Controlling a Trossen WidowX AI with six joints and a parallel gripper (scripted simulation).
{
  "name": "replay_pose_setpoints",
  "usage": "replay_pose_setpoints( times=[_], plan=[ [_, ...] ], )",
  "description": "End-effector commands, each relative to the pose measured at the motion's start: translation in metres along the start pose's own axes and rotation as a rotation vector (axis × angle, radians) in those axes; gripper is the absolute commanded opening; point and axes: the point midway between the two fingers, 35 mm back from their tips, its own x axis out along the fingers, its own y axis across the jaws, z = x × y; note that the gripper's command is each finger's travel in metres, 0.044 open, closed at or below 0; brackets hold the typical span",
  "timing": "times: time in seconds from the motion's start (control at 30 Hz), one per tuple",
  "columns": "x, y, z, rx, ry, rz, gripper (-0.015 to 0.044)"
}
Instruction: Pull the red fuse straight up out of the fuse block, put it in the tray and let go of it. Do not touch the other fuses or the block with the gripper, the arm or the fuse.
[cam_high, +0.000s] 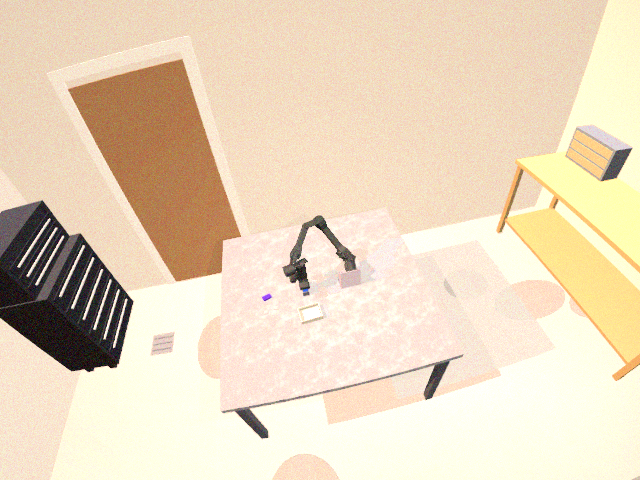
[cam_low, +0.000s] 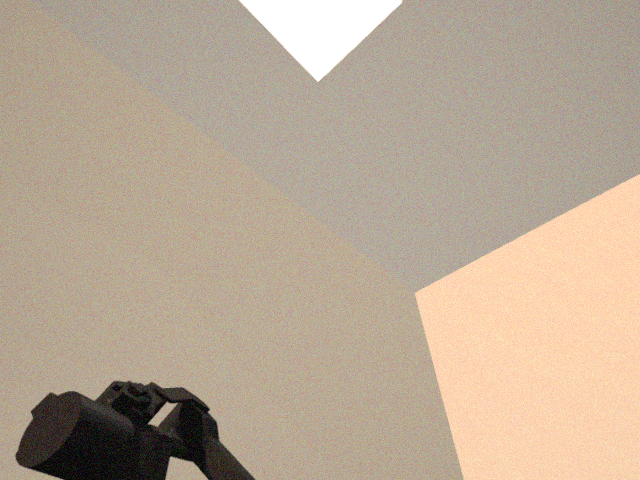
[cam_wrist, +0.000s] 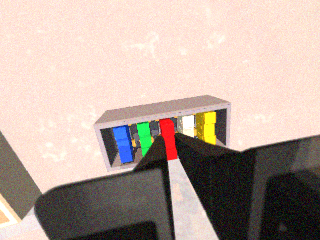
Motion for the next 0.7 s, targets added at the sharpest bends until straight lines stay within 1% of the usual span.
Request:
replay_pose_setpoints(
  times=[0.0, 0.67],
  plan=[
    [-0.0029, 0.0007, 0.0004, 0.004, -0.001, 0.004, 0.0000],
    [-0.0126, 0.0008, 0.0005, 0.003, -0.001, 0.003, 0.0000]
  ],
)
